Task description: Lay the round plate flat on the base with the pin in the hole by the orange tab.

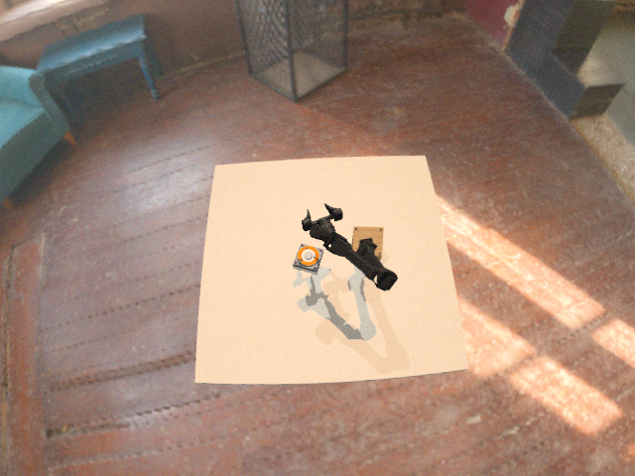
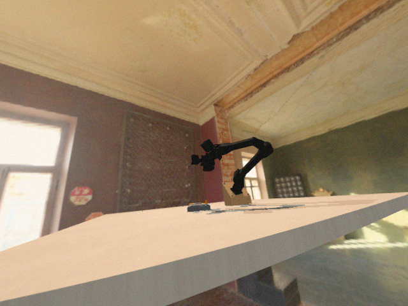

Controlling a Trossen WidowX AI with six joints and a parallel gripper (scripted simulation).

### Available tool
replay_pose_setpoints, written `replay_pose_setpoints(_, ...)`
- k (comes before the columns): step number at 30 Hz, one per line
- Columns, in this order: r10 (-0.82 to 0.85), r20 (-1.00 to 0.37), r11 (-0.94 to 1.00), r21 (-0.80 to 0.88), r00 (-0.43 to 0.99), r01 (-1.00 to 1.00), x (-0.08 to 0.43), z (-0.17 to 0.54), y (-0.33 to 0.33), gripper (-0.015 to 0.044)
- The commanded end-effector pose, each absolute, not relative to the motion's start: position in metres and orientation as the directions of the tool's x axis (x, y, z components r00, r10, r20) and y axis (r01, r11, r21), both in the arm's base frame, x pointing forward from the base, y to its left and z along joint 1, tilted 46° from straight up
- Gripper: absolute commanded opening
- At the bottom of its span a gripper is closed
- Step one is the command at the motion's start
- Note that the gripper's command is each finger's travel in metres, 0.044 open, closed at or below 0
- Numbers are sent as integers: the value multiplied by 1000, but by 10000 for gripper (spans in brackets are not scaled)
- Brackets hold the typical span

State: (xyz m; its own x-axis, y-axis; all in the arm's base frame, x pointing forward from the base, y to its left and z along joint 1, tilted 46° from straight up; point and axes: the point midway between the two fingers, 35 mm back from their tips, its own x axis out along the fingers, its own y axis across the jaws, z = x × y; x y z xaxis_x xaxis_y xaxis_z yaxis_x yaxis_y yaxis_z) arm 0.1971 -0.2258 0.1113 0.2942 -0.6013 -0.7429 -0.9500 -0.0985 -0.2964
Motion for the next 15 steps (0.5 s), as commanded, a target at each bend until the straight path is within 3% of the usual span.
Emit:
replay_pose_setpoints(1, -591, -751, -89, -304, 296, -948, 198, 110, -224, 374)
replay_pose_setpoints(5, -353, -881, 162, -388, 313, -907, 213, 79, -193, 269)
replay_pose_setpoints(8, -115, -949, 439, -314, 294, -842, 221, 59, -159, 190)
replay_pose_setpoints(10, -65, -956, 493, -281, 287, -823, 222, 56, -152, 137)
replay_pose_setpoints(15, 303, -928, 800, 125, 216, -586, 227, 44, -98, 6)
